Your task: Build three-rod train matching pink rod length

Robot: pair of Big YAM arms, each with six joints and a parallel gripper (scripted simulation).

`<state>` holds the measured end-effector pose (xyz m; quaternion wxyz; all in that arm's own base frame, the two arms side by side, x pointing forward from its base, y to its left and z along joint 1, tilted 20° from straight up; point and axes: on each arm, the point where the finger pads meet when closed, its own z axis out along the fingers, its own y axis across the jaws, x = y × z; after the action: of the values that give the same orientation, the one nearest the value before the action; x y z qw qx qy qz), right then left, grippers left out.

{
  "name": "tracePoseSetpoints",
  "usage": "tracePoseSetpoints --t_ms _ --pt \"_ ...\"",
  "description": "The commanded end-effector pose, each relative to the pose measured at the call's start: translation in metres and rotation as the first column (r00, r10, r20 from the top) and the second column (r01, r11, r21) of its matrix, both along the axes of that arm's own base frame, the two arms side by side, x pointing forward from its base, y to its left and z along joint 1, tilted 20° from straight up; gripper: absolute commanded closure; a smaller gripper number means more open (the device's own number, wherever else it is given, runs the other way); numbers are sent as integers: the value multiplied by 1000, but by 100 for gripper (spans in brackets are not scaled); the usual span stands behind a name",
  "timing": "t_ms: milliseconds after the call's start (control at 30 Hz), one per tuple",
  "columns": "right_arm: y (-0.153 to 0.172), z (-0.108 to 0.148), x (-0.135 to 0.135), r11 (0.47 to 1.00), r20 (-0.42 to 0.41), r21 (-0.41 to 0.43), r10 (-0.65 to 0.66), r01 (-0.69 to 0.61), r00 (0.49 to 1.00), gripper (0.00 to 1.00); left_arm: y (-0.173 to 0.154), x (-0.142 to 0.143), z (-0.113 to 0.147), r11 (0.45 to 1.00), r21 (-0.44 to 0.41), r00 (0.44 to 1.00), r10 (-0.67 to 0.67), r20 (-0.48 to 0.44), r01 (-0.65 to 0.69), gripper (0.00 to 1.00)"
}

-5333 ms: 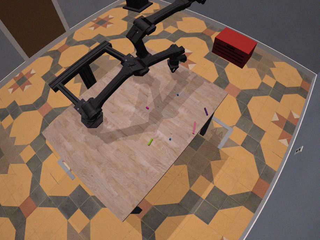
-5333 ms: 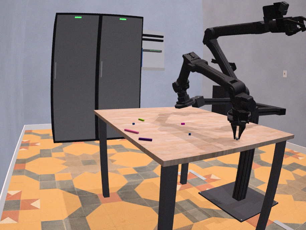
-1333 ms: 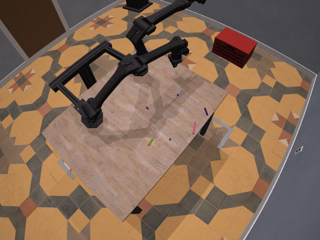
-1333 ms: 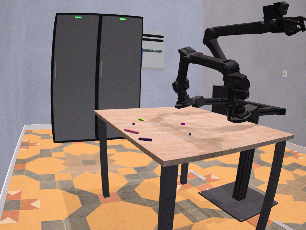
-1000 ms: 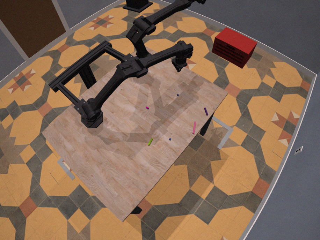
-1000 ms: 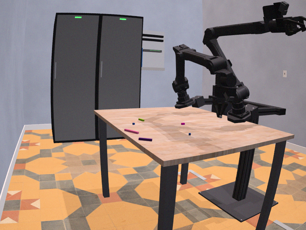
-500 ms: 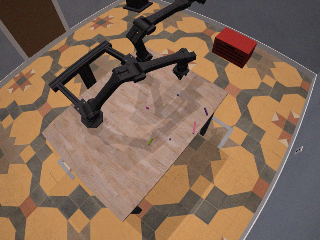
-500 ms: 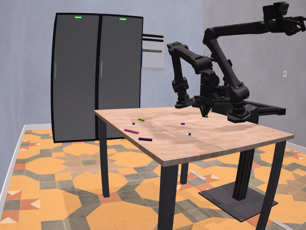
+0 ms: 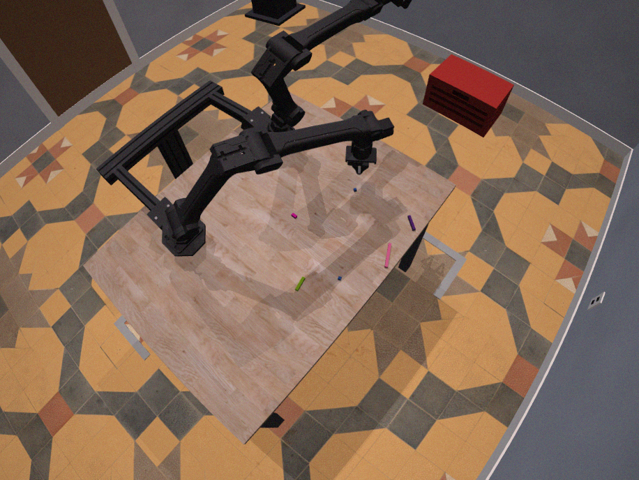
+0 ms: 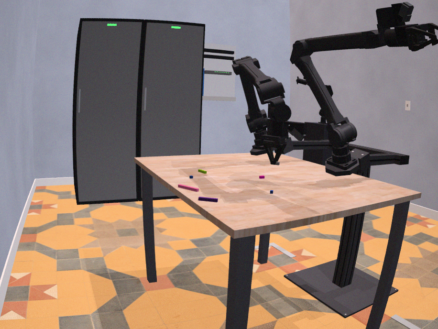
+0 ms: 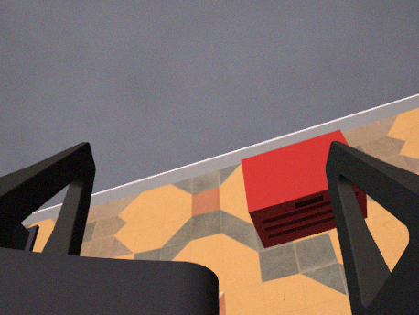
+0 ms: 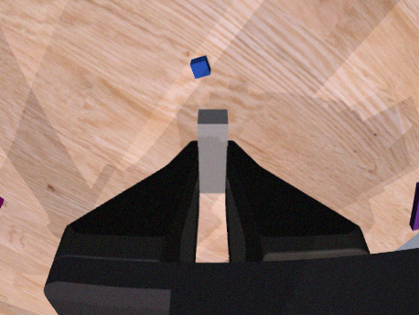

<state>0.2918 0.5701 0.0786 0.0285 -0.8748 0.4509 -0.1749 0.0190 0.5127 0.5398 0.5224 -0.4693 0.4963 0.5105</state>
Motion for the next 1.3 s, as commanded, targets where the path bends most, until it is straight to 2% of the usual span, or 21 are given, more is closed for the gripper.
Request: tracePoseSetpoints --t_ms 0,33,67,167,333,400,433,567,600,633,833,1067,1133,1167,1200,1267 --pt "1 20 9 991 7 14 130 -130 991 96 -7 -7 11 999 31 1000 16 18 -16 0" --pt "-3 22 9 985 3 0 174 -174 985 96 -7 -7 11 999 31 1000 16 18 -16 0" --pt "5 22 -6 980 3 0 201 -201 980 96 -7 -7 11 999 31 1000 16 18 -16 0" --pt "-18 25 20 968 -6 -30 248 -248 969 96 -7 -7 11 999 31 1000 16 18 -16 0" --pt "-26 27 24 956 -12 -46 288 -288 958 96 -7 -7 11 999 31 1000 16 18 -16 0" --pt "-20 7 13 949 -33 -70 307 -309 951 96 -7 -7 11 999 31 1000 16 18 -16 0" --pt "-16 6 6 945 -33 -70 319 -321 947 96 -7 -7 11 999 31 1000 16 18 -16 0" --pt "-13 10 7 945 -27 -64 319 -321 947 96 -7 -7 11 999 31 1000 16 18 -16 0" --pt "-22 10 24 954 -25 -63 291 -292 956 96 -7 -7 11 999 31 1000 16 18 -16 0" --pt "-23 10 26 955 -25 -64 288 -289 957 96 -7 -7 11 999 31 1000 16 18 -16 0" --pt "-16 9 13 948 -26 -66 309 -310 951 96 -7 -7 11 999 31 1000 16 18 -16 0" --pt "-29 -9 26 954 -41 -82 287 -290 957 96 -7 -7 11 999 31 1000 16 18 -16 0" --pt "-29 -9 26 954 -41 -82 287 -290 957 96 -7 -7 11 999 31 1000 16 18 -16 0" --pt "-17 -1 27 953 -22 -60 296 -297 955 96 -7 -7 11 999 31 1000 16 18 -16 0" --pt "-25 -13 25 952 -38 -78 295 -297 955 96 -7 -7 11 999 31 1000 16 18 -16 0" --pt "-30 -21 30 953 -42 -82 289 -291 956 96 -7 -7 11 999 31 1000 16 18 -16 0"
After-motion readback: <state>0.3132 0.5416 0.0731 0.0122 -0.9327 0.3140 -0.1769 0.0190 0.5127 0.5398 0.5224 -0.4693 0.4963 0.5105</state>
